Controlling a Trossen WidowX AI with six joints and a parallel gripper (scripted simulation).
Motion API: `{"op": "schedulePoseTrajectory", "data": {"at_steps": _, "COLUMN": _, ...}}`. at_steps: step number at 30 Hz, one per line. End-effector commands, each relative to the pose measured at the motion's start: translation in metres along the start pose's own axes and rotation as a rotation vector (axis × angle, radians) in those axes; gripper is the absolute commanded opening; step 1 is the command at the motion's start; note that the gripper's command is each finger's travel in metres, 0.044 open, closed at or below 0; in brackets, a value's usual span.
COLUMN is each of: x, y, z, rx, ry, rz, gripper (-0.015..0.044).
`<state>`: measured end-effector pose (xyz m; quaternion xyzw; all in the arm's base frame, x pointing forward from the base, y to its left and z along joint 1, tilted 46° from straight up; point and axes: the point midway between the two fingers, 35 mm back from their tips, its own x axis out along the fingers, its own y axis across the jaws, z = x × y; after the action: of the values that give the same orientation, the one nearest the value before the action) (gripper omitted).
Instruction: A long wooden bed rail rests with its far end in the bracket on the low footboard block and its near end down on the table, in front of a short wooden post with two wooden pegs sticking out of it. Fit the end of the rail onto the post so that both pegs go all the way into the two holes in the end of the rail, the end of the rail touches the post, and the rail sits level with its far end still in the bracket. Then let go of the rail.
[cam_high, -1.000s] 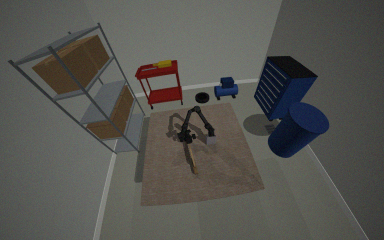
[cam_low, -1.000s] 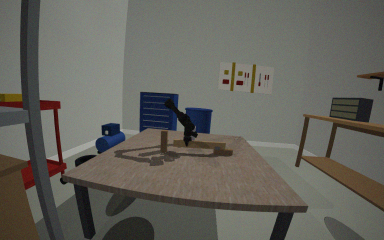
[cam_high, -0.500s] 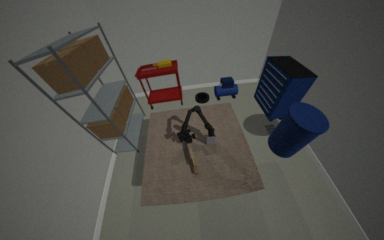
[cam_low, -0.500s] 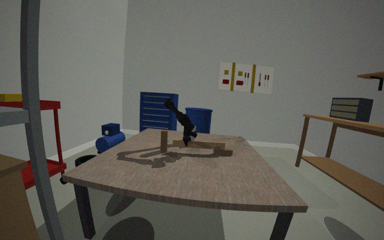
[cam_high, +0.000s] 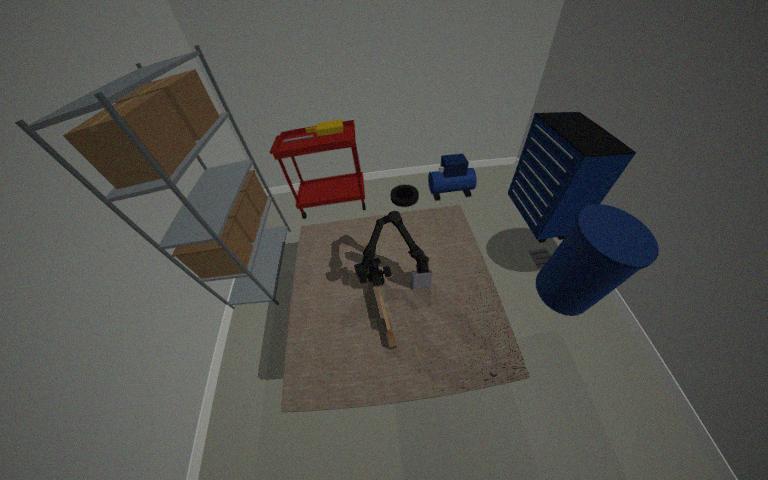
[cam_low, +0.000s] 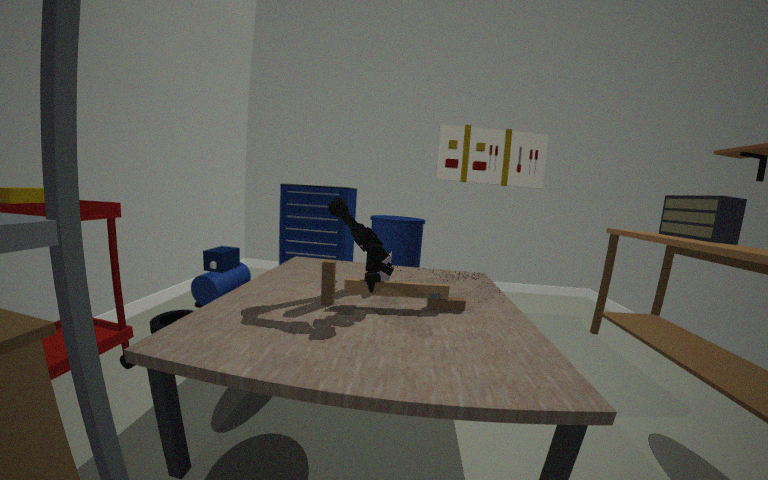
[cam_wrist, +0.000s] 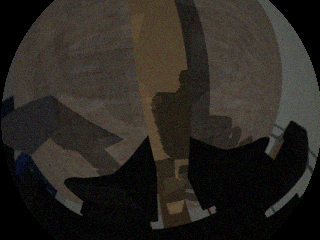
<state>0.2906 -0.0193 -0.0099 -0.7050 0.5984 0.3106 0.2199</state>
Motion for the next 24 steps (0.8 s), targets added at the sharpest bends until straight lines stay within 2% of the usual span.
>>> {"op": "schedulePoseTrajectory", "data": {"at_steps": 1, "x": -0.0017, "y": -0.0005, "z": -0.0021, "rx": 0.000, "ry": -0.001, "rz": -0.004, "gripper": 0.0000}}
{"op": "schedulePoseTrajectory", "data": {"at_steps": 24, "x": -0.0007, "y": -0.0005, "z": -0.0093, "rx": 0.000, "ry": 0.000, "rz": -0.004, "gripper": 0.0000}}
